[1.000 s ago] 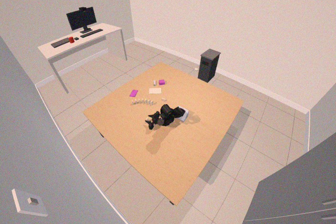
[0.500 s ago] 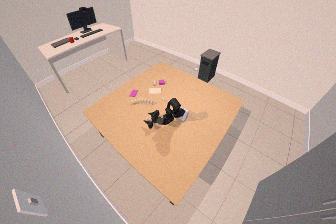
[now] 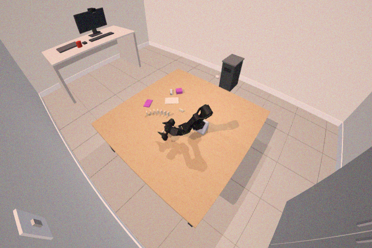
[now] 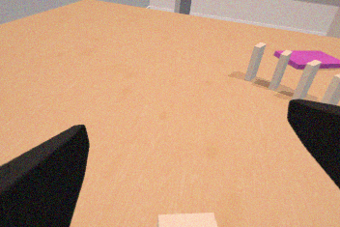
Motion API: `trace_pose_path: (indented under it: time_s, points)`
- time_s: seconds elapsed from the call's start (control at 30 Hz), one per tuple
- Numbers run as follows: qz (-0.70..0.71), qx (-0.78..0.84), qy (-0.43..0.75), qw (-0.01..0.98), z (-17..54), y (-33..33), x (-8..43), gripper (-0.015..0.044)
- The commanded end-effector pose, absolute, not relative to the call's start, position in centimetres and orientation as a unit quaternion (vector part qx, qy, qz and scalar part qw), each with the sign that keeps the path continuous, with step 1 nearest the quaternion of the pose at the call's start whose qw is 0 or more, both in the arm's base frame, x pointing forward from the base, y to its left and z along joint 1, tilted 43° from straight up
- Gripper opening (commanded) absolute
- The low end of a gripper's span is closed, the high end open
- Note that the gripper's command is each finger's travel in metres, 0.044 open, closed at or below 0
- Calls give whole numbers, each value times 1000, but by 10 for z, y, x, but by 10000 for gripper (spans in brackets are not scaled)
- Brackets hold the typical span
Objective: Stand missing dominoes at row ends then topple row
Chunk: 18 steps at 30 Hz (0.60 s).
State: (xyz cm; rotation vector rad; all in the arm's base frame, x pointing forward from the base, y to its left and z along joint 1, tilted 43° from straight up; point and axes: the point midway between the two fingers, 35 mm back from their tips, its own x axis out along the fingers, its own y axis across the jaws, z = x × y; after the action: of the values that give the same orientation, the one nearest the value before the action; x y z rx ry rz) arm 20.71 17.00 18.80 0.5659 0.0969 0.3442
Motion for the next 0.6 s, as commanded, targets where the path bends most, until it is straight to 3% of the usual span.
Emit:
trace_pose_path:
  time_s: [0.0,0.27,0.57]
  points:
    - [171,205,75,961,188,176,221,440]
    - [155,129,146,968,195,176,260,440]
    - [218,9,373,902,178,163,284,440]
